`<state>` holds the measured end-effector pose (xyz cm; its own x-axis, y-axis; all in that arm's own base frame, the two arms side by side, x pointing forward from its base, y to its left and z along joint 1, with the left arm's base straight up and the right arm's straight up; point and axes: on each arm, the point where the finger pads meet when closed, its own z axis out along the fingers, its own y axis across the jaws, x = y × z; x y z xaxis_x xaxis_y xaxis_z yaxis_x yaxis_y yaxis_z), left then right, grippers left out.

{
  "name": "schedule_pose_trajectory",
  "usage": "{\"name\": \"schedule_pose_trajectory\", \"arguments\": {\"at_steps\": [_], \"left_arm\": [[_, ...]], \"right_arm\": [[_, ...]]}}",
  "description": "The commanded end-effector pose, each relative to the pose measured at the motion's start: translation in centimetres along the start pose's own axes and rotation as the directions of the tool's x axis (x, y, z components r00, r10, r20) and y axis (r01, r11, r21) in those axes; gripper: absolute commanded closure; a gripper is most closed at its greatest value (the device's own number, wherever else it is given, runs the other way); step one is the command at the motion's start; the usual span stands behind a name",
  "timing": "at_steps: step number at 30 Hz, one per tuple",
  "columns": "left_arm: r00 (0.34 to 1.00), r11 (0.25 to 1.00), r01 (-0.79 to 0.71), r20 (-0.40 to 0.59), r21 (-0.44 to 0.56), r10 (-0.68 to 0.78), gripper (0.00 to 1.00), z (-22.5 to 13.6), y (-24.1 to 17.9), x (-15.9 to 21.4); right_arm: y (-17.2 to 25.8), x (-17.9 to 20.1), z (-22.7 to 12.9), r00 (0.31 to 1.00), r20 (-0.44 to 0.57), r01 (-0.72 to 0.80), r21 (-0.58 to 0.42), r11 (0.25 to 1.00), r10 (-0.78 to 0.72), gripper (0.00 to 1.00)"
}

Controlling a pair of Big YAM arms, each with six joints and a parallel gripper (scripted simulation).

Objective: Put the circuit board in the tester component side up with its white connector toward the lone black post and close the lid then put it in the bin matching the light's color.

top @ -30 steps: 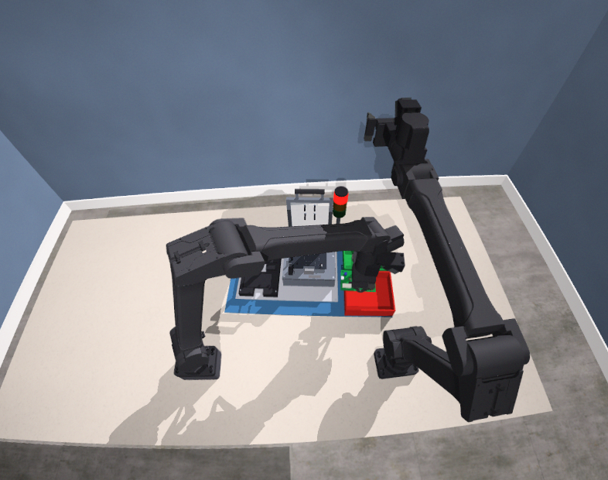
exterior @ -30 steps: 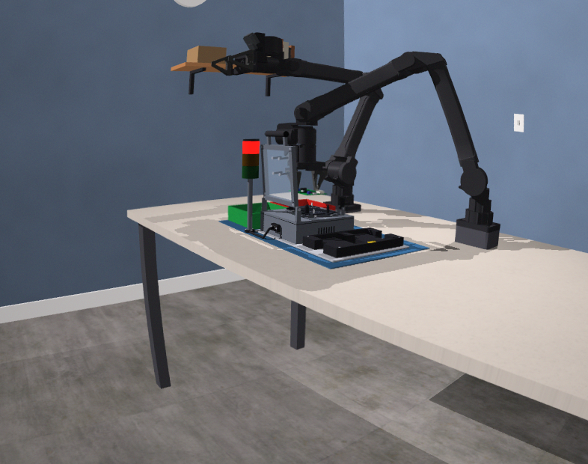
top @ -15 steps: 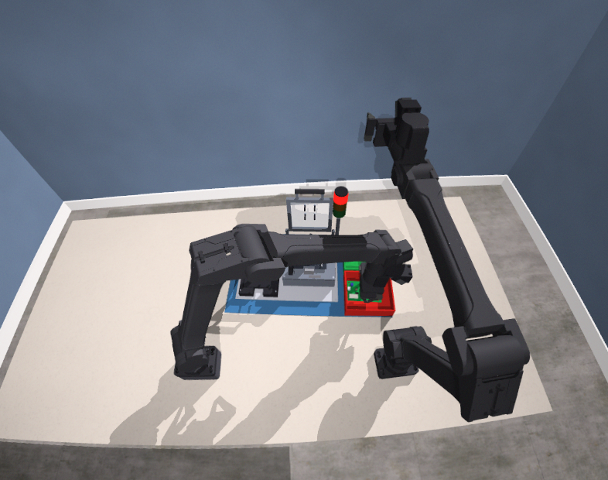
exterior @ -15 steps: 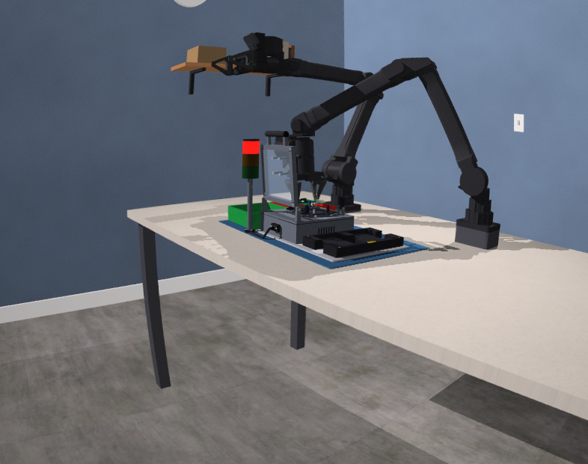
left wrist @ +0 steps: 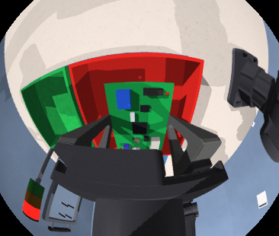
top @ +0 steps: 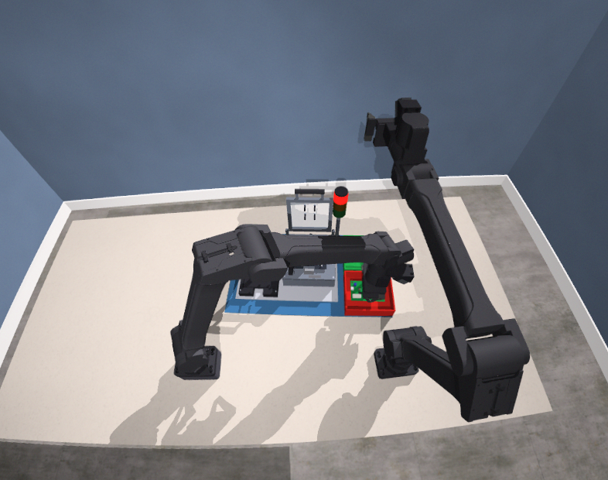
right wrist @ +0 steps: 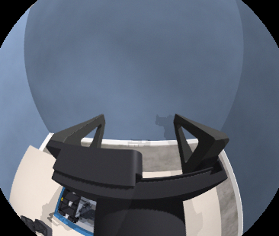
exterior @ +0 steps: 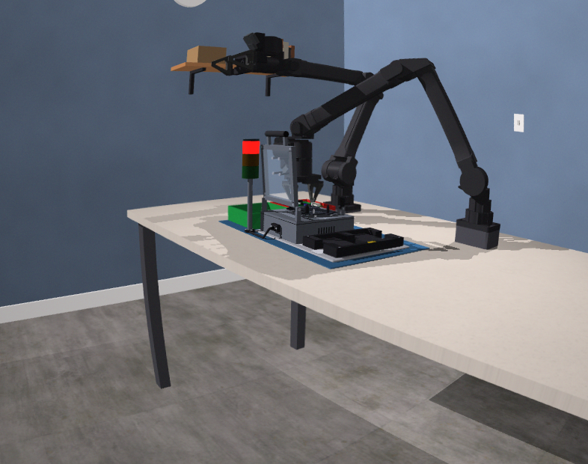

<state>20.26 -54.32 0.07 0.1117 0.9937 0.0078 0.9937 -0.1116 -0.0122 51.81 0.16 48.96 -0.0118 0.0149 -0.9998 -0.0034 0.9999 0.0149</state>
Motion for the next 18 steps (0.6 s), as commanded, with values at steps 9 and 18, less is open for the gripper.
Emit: {"name": "schedule_pose_trajectory", "arguments": {"at_steps": [9,18], "left_arm": [[0.999,1.000,0.016,0.031,-0.017,-0.016,0.32,0.7,0.6,-1.1],[0.999,1.000,0.023,0.035,-0.019,-0.022,0.03,-0.3,0.6,-1.9]], "right_arm": [[-0.2,-0.9,0.0,1.000,0.023,0.015,0.004,1.000,-0.015,0.00],[-0.2,-0.9,0.0,1.000,0.023,0.015,0.004,1.000,-0.015,0.00]]}}
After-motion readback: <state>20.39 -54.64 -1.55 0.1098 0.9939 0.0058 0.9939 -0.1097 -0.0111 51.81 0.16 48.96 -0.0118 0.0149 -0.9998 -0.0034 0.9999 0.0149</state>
